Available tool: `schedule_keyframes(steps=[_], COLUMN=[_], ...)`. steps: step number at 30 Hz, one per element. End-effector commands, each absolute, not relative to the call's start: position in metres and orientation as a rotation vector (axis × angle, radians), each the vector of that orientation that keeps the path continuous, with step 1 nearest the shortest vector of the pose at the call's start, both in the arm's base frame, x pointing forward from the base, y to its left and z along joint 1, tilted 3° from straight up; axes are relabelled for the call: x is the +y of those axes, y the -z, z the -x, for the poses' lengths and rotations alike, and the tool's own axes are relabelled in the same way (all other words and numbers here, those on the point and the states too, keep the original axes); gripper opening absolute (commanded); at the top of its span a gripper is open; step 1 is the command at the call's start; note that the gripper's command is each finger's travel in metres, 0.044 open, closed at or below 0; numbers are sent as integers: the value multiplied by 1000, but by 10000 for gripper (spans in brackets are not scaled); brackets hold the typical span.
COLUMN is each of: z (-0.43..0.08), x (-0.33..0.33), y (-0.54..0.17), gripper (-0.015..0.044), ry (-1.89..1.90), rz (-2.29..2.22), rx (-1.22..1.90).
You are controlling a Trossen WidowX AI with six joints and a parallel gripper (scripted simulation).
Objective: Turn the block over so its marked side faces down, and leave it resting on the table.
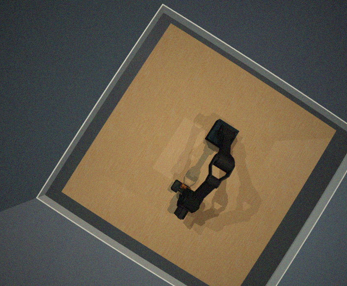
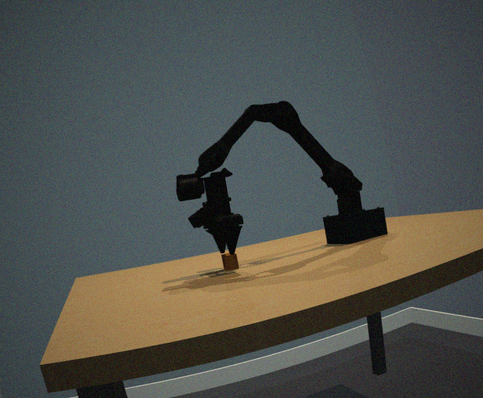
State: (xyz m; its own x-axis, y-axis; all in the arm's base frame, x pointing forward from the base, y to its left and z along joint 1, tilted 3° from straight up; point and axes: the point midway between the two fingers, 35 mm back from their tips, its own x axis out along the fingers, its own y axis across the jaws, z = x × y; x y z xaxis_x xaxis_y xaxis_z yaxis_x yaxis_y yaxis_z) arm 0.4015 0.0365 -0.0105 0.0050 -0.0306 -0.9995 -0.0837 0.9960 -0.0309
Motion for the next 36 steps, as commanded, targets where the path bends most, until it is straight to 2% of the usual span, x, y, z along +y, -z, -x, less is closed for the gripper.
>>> schedule_keyframes(steps=[1, 8, 14, 35, 36], z=[-399, -399, -399, -399, -399], x=[37, 36, 36, 36, 36], y=[22, 29, 29, 29, 28], gripper=[440, 440, 282, 142, 116], ry=[-44, -44, -44, -44, -44], rz=[88, 88, 88, 88, 88], rx=[1579, 1579, 1579, 1579, 1579])
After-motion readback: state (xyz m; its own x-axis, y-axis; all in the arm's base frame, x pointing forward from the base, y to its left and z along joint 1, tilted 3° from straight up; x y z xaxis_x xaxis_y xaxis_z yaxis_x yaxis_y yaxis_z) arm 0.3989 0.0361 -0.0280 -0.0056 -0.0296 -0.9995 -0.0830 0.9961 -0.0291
